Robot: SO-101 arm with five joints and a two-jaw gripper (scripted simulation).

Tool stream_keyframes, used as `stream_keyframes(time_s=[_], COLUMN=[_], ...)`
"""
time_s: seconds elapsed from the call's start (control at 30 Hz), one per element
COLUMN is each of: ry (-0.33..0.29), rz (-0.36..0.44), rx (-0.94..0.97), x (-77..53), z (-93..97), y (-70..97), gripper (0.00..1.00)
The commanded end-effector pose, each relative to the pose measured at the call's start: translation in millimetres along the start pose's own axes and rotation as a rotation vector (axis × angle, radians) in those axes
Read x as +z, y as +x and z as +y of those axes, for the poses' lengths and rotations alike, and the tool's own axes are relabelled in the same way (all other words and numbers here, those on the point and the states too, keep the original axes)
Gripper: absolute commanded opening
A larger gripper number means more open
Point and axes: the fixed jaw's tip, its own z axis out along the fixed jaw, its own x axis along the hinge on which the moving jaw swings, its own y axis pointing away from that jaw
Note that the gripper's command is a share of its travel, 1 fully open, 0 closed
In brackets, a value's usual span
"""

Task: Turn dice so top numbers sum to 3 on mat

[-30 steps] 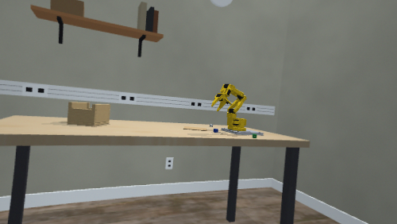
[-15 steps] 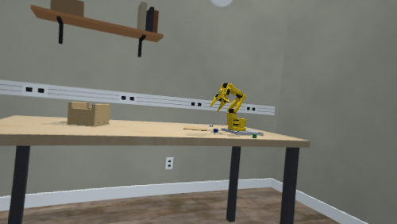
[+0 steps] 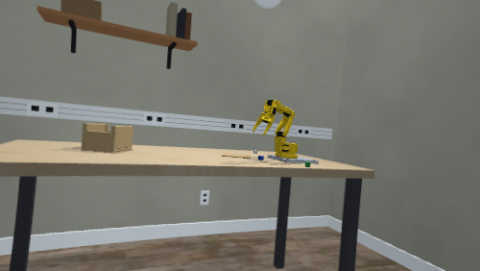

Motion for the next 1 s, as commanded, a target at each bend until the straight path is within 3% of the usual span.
stream_keyframes(time_s=[0.0,0.57,0.97], ry=[-0.031,-0.073,-0.075], rz=[0.033,0.142,0.178], rx=[0.161,0.622,0.751], x=[0.3,9.2,12.3], z=[0.4,0.9,1.0], y=[-4.7,-13.4,-15.6], gripper=[0.28,0.28,0.28])
